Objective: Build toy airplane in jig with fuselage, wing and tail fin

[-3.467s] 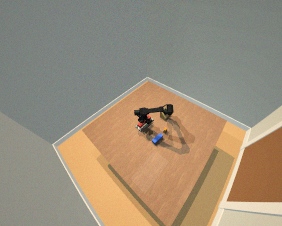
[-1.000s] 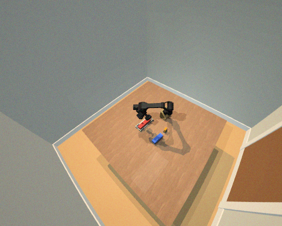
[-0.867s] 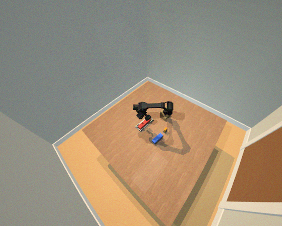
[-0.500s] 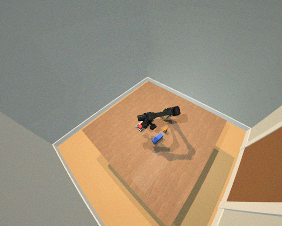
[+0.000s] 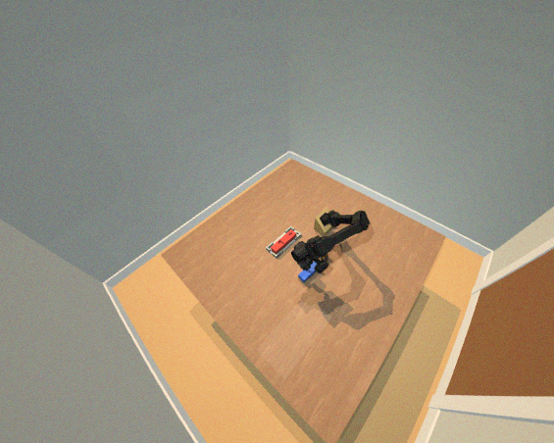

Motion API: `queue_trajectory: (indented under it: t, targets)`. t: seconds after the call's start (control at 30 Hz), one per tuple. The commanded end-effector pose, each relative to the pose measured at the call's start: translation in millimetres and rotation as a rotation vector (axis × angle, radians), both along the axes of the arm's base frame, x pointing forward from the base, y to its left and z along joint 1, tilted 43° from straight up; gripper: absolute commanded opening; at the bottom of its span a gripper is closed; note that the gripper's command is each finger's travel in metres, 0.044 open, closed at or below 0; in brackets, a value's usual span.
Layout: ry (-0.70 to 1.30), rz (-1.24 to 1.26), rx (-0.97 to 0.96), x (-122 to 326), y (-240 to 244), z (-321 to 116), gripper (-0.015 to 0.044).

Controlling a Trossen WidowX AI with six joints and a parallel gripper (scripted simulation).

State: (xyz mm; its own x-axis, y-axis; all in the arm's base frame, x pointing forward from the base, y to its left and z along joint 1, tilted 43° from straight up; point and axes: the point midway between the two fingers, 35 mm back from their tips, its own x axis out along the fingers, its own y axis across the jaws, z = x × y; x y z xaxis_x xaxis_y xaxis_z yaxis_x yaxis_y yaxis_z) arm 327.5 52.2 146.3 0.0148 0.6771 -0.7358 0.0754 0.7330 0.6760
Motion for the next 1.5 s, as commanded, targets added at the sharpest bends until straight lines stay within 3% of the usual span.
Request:
queue_trajectory:
  t: [0.0, 1.37, 1.47]
  targets:
    - [0.005, 0.002, 0.008, -1.9, 21.0, -13.9, 0.044]
    - [0.004, 0.002, 0.011, -1.8, 65.3, -60.3, 0.044]
    - [0.004, 0.002, 0.011, -1.8, 65.3, -60.3, 0.0361]
